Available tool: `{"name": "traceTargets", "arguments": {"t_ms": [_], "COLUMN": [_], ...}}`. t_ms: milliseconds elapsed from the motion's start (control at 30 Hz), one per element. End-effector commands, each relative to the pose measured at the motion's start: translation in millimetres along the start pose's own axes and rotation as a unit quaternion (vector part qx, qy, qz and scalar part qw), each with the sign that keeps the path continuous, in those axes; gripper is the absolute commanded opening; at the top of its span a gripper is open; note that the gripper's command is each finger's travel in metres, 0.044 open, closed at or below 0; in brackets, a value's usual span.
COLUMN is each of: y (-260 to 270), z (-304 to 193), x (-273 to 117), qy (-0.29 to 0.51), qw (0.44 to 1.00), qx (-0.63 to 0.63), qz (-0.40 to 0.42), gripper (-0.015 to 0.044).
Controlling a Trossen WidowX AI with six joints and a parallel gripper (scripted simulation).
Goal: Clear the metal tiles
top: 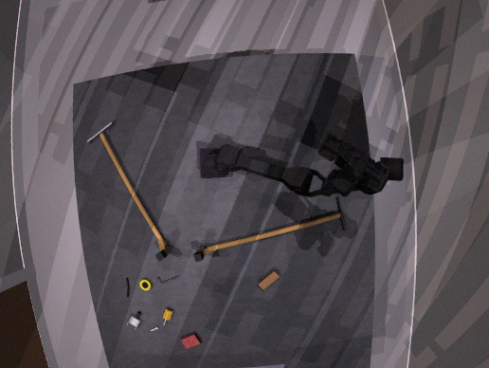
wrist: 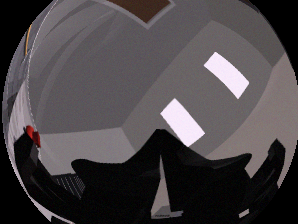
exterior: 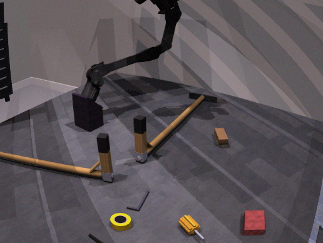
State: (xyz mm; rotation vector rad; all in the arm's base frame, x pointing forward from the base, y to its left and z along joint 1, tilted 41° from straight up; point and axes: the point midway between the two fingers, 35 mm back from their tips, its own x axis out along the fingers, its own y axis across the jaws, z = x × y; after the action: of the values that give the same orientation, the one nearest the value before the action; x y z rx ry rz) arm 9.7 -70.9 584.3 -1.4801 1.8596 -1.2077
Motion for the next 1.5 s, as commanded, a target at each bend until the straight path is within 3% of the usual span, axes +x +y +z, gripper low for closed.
{"name": "traceTargets", "arguments": {"t_ms": [0, 1467], "y": [3.7, 11.0], "z": [-0.1, 40.7], "x": [12.8, 105.7], "qy": [-0.021, -0.222], "qw": [0.999, 0.945], "qx": [0.027, 0.240], "qz": [0.002, 0.019], "gripper": [0.0000, 0.0000]}}
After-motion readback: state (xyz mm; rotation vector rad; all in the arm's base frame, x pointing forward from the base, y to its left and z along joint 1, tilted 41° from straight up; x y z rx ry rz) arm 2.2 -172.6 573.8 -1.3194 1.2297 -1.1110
